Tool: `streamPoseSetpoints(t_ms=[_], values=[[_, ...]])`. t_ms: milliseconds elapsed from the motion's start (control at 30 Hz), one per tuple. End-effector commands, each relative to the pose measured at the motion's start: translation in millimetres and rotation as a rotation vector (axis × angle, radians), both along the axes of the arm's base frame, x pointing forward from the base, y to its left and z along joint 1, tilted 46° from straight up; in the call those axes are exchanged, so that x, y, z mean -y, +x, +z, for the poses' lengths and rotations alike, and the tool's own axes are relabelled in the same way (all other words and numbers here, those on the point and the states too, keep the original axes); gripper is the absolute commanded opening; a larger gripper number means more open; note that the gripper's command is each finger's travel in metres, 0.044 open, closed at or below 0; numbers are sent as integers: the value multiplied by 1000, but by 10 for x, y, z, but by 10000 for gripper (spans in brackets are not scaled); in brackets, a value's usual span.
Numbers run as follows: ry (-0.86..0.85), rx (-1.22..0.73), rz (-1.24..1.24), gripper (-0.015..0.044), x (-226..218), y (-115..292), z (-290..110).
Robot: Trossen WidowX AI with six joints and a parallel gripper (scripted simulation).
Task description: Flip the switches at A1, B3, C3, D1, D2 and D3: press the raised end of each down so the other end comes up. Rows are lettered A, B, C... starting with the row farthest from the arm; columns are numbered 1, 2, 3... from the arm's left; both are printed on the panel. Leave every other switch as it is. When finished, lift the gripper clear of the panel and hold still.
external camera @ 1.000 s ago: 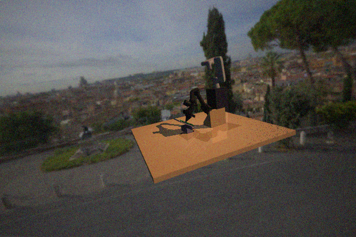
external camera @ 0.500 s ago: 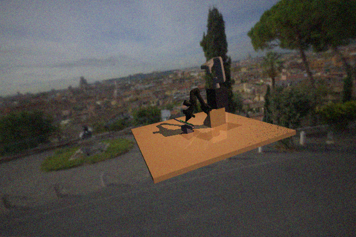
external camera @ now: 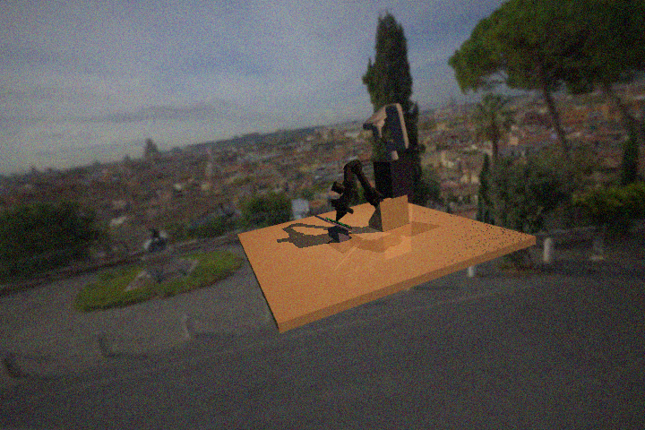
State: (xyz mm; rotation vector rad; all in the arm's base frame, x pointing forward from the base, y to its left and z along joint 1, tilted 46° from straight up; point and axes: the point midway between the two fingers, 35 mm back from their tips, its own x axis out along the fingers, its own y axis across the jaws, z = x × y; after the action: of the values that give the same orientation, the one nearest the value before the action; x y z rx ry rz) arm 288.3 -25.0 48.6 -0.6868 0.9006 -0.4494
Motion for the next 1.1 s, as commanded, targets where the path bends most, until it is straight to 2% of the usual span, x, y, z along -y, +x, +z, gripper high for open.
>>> streamPoseSetpoints(t_ms=[0, 700, 933, 1067], values=[[-2, -9, 5, 0, 5, -9, -21], [-2, -9, 5, 0, 23, 6, -37], [6, -30, -13, 0, -360, -286, 283], [2, -31, -14, 0, -394, -331, 335]])
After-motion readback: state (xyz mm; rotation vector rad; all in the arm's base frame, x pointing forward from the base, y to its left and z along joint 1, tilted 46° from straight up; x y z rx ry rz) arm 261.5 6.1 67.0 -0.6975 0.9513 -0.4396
